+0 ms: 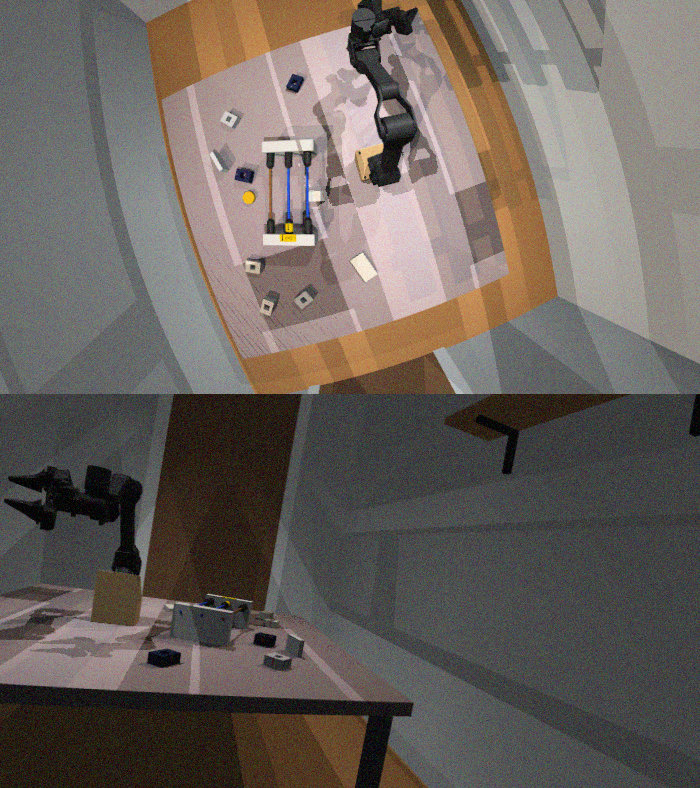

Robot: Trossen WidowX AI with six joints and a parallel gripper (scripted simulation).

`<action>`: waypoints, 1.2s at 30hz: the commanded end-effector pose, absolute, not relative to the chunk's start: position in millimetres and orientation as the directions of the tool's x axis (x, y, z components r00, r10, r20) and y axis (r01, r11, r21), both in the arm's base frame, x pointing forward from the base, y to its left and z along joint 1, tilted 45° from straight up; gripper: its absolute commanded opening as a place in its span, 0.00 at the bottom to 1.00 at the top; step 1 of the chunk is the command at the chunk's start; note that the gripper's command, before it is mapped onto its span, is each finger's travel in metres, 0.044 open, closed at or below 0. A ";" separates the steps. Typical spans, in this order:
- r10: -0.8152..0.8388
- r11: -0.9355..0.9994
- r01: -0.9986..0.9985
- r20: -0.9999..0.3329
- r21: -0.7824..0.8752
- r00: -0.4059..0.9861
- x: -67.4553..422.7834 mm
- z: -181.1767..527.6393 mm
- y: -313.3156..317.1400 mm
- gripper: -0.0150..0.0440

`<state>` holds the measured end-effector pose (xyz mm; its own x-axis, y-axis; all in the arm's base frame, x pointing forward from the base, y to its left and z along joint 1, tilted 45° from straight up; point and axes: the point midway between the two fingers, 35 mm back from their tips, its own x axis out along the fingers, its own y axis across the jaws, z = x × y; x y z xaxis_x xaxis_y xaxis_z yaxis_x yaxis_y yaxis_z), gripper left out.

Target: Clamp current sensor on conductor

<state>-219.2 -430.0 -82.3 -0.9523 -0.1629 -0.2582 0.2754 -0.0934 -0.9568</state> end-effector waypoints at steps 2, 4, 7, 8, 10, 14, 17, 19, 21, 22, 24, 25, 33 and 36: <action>-0.191 -0.098 0.284 -0.262 -0.954 -0.946 -211.3 -76.7 -436.3 1.00; -0.270 -0.107 0.311 -0.273 -0.944 -0.923 -188.6 -61.0 -452.5 1.00; -0.394 -0.121 0.359 -0.287 -0.926 -0.873 -148.1 -35.5 -474.6 1.00; -0.433 -0.124 0.376 -0.291 -0.918 -0.853 -133.9 -27.0 -480.7 1.00; -0.510 -0.128 0.413 -0.297 -0.902 -0.807 -104.7 -10.2 -490.9 1.00; -0.658 -0.128 0.501 -0.304 -0.856 -0.689 -39.8 24.6 -503.6 1.00; -0.753 -0.109 0.568 -0.305 -0.816 -0.583 9.9 50.4 -505.1 1.00; -0.808 -0.087 0.612 -0.304 -0.786 -0.504 42.8 67.3 -502.2 1.00; -0.856 -0.057 0.654 -0.301 -0.754 -0.421 75.3 84.1 -496.4 1.00; -0.876 -0.039 0.674 -0.299 -0.738 -0.378 91.3 92.4 -492.3 1.00; -0.911 0.001 0.711 -0.293 -0.703 -0.289 122.5 108.7 -482.1 1.00; -0.926 0.024 0.727 -0.290 -0.686 -0.243 137.7 116.8 -476.0 1.00; -0.958 0.258 0.806 -0.248 -0.533 0.143 246.1 178.4 -403.6 1.00; -0.930 0.364 0.803 -0.226 -0.471 0.289 279.0 200.0 -366.9 1.00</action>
